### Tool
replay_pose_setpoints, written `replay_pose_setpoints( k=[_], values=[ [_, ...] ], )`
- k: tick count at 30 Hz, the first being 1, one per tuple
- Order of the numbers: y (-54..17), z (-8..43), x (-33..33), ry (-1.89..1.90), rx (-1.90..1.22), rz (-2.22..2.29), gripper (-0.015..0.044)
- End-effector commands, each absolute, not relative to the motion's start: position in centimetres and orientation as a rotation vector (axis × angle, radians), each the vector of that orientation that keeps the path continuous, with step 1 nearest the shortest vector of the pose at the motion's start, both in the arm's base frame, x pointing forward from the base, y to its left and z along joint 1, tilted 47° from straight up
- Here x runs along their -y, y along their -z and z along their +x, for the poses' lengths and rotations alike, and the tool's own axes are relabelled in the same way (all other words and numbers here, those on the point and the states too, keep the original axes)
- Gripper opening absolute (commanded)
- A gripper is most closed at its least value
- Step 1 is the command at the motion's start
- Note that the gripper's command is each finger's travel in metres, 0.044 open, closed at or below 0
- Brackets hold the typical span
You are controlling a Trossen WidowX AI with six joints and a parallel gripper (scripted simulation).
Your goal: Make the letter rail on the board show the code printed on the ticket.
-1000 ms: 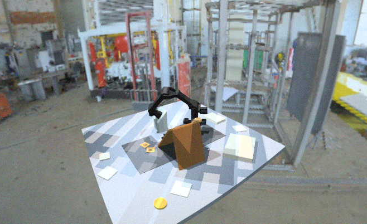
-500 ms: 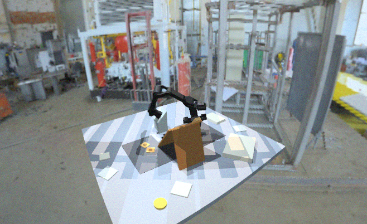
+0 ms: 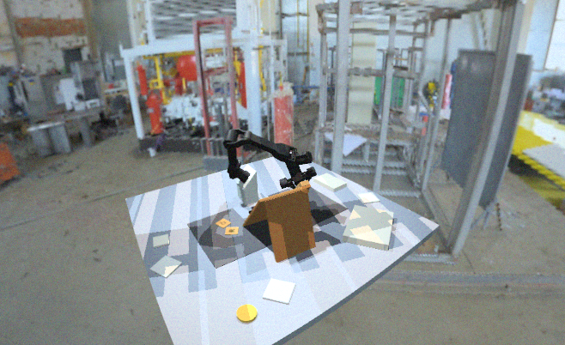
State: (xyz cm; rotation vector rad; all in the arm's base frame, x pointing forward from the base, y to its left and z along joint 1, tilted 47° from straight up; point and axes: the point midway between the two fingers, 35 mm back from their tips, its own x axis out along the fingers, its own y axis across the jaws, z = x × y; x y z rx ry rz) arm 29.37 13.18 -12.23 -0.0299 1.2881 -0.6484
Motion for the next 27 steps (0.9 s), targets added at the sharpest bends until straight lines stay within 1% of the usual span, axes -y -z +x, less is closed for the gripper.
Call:
replay_pose_setpoints(
  k=[1,22,27],
  values=[
    [10.9,29.8,-13.3,0.586,-1.294,-0.036,0.0],
    [3.1,32.3,-14.9,0.242,-1.222,-0.097,0.0],
    [0.5,33.0,-15.6,0.21,-1.163,-0.036,0.0]
  ],
)
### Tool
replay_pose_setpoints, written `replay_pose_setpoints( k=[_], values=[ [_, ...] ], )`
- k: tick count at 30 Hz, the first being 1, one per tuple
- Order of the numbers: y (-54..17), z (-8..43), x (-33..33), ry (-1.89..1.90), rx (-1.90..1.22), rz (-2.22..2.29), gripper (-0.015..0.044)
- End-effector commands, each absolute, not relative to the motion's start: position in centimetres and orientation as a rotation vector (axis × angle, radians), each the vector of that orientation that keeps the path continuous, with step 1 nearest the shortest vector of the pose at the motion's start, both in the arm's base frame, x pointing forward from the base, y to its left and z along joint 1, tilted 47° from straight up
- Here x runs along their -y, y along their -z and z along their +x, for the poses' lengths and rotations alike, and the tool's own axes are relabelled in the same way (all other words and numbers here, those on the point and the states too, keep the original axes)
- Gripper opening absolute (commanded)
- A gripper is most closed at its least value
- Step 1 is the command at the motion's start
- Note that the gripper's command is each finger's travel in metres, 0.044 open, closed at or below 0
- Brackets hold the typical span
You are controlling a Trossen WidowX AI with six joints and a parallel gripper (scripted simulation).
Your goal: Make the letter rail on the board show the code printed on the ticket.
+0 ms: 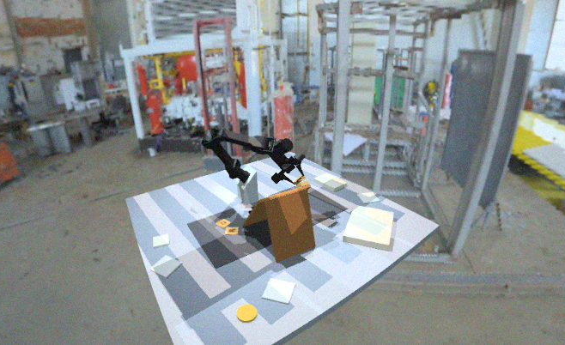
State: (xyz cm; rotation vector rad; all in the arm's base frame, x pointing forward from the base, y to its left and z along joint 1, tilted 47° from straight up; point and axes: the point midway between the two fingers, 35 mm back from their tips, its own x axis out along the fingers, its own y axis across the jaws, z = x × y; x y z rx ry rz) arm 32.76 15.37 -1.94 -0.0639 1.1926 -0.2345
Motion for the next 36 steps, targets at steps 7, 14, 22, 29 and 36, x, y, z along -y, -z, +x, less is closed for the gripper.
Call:
replay_pose_setpoints(
  k=[7,14,22,29,36],
  values=[
    [-1.7,33.9,-14.2,0.175,-1.117,-0.057,0.0],
    [-4.8,35.0,-11.2,0.144,-1.044,-0.11,0.0],
    [-8.4,35.8,-7.4,0.113,-0.953,-0.206,0.0],
    [-10.8,35.5,-4.0,0.096,-0.893,-0.308,0.0],
    [-12.9,34.8,-0.9,0.094,-0.843,-0.408,0.0]
  ],
)
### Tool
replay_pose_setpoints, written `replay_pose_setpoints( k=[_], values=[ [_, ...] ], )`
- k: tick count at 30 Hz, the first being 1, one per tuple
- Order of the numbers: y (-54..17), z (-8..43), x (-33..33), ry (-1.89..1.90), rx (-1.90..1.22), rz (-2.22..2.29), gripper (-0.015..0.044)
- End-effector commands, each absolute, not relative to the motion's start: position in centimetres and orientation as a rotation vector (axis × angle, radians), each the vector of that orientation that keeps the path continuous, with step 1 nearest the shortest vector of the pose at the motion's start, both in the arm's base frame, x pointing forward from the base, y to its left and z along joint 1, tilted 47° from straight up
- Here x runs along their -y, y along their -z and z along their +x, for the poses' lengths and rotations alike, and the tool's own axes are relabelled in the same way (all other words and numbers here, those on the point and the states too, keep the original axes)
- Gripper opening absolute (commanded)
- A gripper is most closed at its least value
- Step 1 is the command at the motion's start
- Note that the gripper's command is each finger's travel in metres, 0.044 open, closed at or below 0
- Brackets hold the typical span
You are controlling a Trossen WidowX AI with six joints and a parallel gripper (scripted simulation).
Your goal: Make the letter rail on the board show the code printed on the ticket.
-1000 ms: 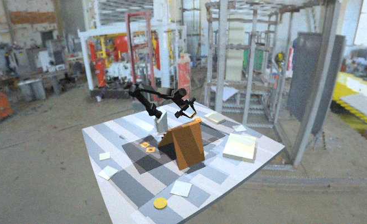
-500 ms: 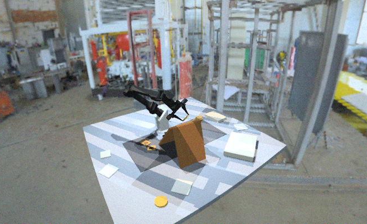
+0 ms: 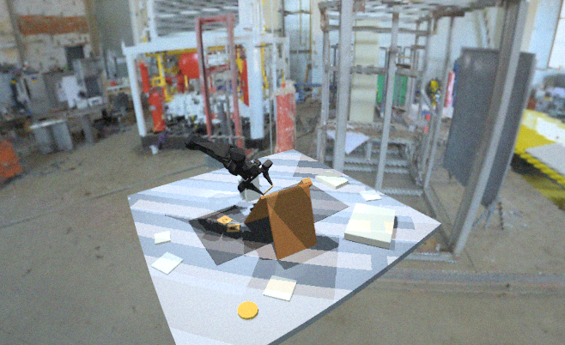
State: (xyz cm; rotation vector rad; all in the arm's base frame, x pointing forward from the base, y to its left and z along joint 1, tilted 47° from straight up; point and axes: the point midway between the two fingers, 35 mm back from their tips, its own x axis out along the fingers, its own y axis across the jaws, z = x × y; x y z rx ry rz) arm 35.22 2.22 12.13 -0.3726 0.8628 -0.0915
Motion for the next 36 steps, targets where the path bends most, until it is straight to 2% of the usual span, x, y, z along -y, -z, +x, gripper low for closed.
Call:
replay_pose_setpoints(
  k=[1,12,26,36],
  values=[
    [-13.2,34.7,-0.6,0.098,-0.835,-0.41,0.0],
    [-16.5,33.5,4.1,0.172,-0.761,-0.536,0.0],
    [-21.3,29.6,10.9,0.338,-0.691,-0.77,0.0],
    [-20.5,31.3,12.0,0.341,-0.69,-0.773,0.0]
  ],
)
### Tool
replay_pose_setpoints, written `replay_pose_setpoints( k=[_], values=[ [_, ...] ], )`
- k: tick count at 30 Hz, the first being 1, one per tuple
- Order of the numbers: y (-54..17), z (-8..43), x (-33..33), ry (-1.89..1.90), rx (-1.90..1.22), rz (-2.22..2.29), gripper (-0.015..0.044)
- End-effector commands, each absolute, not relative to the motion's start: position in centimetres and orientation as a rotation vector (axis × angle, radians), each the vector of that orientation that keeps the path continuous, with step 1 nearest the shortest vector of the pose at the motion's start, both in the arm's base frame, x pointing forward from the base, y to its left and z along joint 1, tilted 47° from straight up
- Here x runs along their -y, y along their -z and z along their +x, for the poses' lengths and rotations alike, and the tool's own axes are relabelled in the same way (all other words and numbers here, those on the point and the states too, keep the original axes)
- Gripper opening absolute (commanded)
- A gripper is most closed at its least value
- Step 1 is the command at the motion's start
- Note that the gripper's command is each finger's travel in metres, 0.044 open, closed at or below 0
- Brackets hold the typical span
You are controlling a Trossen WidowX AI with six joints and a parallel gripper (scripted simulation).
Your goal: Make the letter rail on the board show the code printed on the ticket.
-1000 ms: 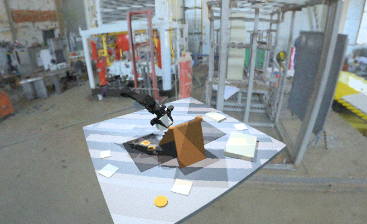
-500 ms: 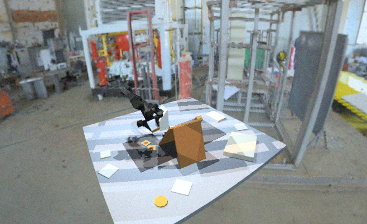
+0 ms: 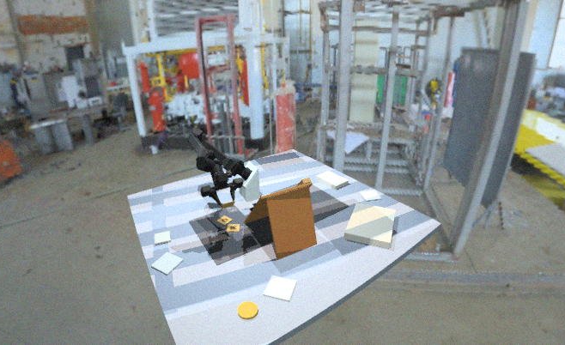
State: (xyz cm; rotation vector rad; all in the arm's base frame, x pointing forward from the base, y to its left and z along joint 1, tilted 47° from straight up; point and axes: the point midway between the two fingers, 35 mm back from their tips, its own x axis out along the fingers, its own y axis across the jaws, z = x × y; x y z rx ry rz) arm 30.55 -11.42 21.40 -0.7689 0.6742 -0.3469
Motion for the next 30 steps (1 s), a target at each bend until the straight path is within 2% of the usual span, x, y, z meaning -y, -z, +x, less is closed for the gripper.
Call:
replay_pose_setpoints(
  k=[1,7,30],
  values=[
    [-20.3,31.6,12.3,0.341,-0.689,-0.773,0.0],
    [-19.2,33.1,13.5,0.342,-0.688,-0.774,0.0],
    [-18.8,33.0,13.0,0.341,-0.688,-0.774,0.0]
  ],
)
